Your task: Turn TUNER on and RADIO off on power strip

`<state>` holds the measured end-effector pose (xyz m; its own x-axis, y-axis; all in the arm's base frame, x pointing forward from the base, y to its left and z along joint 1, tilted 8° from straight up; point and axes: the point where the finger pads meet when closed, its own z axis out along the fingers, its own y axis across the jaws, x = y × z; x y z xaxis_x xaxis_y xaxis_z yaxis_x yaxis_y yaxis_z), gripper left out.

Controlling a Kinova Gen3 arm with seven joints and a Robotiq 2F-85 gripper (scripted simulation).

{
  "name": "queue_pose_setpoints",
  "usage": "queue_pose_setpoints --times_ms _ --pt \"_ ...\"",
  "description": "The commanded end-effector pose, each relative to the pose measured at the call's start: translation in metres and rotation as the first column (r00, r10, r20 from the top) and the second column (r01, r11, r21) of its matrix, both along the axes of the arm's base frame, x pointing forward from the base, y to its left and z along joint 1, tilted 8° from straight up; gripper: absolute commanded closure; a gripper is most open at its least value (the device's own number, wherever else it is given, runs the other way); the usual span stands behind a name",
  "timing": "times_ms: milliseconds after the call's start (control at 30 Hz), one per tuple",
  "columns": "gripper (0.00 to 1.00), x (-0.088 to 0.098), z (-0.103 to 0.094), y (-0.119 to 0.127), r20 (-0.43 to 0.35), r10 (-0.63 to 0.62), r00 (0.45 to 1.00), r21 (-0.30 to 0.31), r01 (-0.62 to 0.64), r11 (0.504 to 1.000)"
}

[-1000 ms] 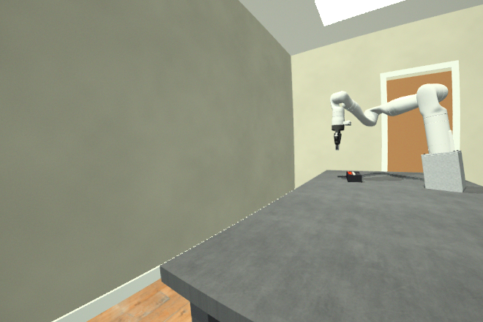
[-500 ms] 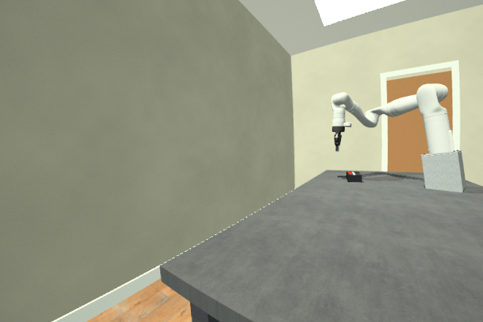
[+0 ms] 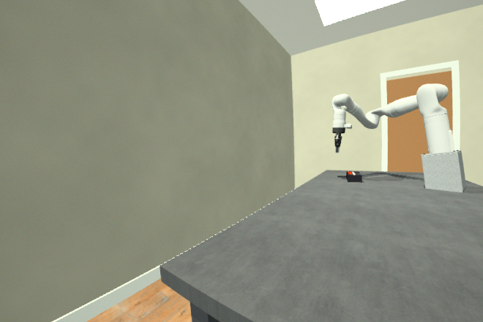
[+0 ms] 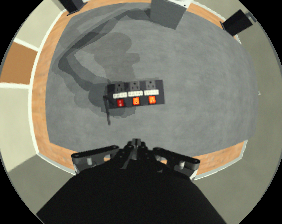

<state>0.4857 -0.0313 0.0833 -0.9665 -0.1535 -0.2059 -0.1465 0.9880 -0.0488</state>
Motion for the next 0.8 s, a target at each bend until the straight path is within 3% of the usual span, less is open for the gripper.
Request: queue_pose_setpoints --times_ms 0,767 --pt "1.0 0.0014 -0.0052 0.0002 0.014 0.017 1.0 0.003 -0.017 1.0" --pt "1.0 0.0023 -0.0149 -0.0016 0.036 0.035 0.999 0.0 -0.035 0.999"
